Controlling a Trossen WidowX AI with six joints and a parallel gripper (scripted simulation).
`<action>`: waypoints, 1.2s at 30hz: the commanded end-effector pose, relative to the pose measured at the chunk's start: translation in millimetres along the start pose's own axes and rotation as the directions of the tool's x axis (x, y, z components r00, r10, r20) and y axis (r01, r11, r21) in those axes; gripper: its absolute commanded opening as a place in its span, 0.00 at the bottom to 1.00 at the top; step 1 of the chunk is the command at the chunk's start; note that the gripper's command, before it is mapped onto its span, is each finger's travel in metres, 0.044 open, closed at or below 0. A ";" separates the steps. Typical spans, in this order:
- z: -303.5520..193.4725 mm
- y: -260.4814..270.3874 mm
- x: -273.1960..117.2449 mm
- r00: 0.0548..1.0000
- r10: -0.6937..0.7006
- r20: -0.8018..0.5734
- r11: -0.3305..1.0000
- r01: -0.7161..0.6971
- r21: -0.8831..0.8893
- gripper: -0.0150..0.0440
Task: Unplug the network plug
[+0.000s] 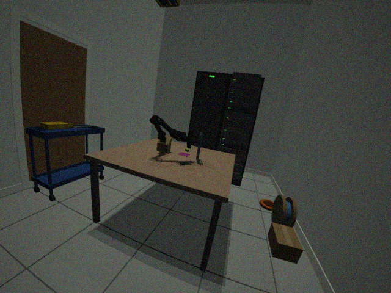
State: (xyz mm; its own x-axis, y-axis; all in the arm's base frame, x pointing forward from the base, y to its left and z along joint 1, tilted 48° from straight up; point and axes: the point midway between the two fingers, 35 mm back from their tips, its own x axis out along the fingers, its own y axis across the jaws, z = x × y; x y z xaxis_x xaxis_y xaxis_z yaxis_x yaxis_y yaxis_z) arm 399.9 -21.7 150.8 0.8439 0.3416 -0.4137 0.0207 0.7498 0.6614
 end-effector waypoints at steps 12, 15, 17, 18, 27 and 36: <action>3.6 0.6 11.3 1.000 0.000 0.007 1.000 0.000 0.004 0.46; 3.6 0.6 11.3 1.000 0.000 0.007 1.000 0.000 0.004 0.43; 3.6 0.6 11.3 1.000 0.000 0.007 1.000 0.000 0.004 0.41; 3.6 0.6 11.3 1.000 0.000 0.007 1.000 0.000 0.004 0.39; 3.6 0.6 11.3 1.000 0.000 0.007 1.000 0.000 0.004 0.29; 3.3 0.6 10.6 1.000 0.000 0.006 1.000 0.000 0.004 0.25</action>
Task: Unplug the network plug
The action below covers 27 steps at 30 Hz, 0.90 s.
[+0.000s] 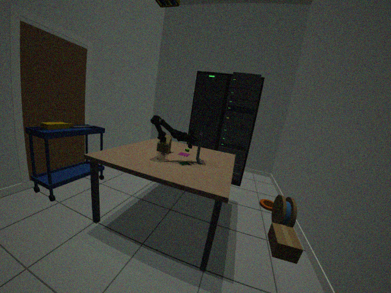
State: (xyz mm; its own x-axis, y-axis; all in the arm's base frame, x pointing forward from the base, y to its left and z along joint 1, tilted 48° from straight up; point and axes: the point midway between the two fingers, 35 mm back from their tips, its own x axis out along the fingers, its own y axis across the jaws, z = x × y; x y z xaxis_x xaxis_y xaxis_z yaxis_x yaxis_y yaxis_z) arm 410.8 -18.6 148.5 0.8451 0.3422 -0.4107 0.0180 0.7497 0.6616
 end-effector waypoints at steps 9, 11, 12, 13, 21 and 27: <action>-1.1 -0.3 -5.8 1.000 -0.003 0.004 1.000 0.003 0.005 0.25; -1.4 -0.3 -7.0 1.000 -0.003 0.004 1.000 0.003 0.005 0.25; -1.6 -0.3 -7.5 1.000 -0.003 0.004 1.000 0.003 0.005 0.25; -1.7 -0.3 -8.1 1.000 -0.003 0.004 1.000 0.003 0.005 0.25; -2.9 -0.3 -12.7 1.000 -0.003 0.004 1.000 0.003 0.005 0.25; -3.8 -0.3 -16.1 1.000 -0.003 0.004 1.000 0.003 0.005 0.25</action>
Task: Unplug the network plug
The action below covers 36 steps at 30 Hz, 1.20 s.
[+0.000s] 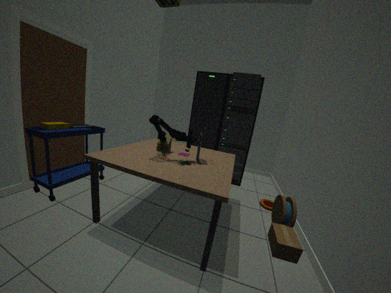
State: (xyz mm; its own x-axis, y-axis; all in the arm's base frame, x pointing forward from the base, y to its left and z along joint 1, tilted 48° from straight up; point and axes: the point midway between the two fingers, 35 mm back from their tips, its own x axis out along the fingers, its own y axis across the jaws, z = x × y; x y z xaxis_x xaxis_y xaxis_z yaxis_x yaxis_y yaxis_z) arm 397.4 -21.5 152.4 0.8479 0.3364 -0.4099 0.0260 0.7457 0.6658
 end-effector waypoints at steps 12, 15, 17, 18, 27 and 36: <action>-1.6 -0.5 -9.6 1.000 0.000 -0.002 1.000 0.000 -0.004 0.25; -1.8 -0.5 -11.4 1.000 0.000 -0.002 1.000 0.000 -0.004 0.25; -1.9 -0.6 -12.7 1.000 0.000 -0.002 1.000 0.000 -0.004 0.25; -2.0 -0.6 -13.3 1.000 0.000 -0.002 1.000 0.000 -0.004 0.25; -2.7 -0.6 -18.9 1.000 0.000 -0.002 1.000 0.000 -0.004 0.25; -3.4 -0.6 -24.5 1.000 -0.001 -0.002 1.000 0.001 -0.004 0.25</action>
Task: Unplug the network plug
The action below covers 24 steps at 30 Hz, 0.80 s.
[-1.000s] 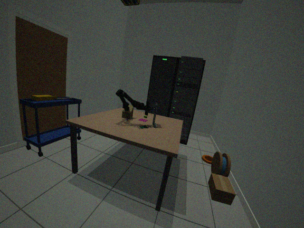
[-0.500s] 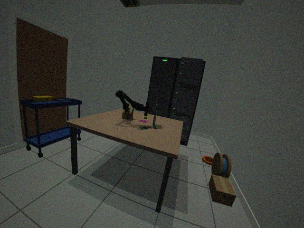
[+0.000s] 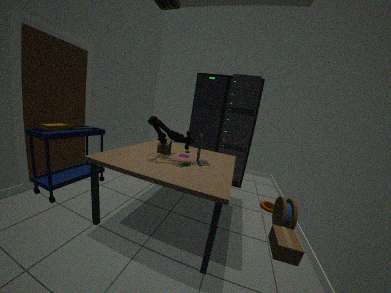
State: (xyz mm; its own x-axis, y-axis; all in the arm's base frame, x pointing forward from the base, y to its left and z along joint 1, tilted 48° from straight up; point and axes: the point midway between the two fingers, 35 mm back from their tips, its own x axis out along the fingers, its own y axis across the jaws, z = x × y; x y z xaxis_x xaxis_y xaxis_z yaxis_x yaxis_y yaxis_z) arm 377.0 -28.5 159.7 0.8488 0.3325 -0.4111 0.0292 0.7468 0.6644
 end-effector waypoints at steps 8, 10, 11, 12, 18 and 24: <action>-1.8 0.2 -6.8 1.000 0.003 -0.004 1.000 -0.003 -0.005 0.25; -1.9 0.1 -8.1 1.000 0.003 -0.004 1.000 -0.003 -0.005 0.25; -2.0 0.1 -8.7 1.000 0.003 -0.004 1.000 -0.003 -0.005 0.25; -2.1 0.1 -9.3 1.000 0.003 -0.004 1.000 -0.003 -0.005 0.25; -2.6 0.1 -13.0 1.000 0.003 -0.004 1.000 -0.003 -0.005 0.25; -3.1 0.1 -16.8 1.000 0.002 -0.004 1.000 -0.002 -0.005 0.25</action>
State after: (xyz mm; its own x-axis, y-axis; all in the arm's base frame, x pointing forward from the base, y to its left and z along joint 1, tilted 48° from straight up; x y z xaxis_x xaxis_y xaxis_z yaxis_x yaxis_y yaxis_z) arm 363.3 -32.3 164.5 0.8483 0.3325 -0.4120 0.0296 0.7472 0.6640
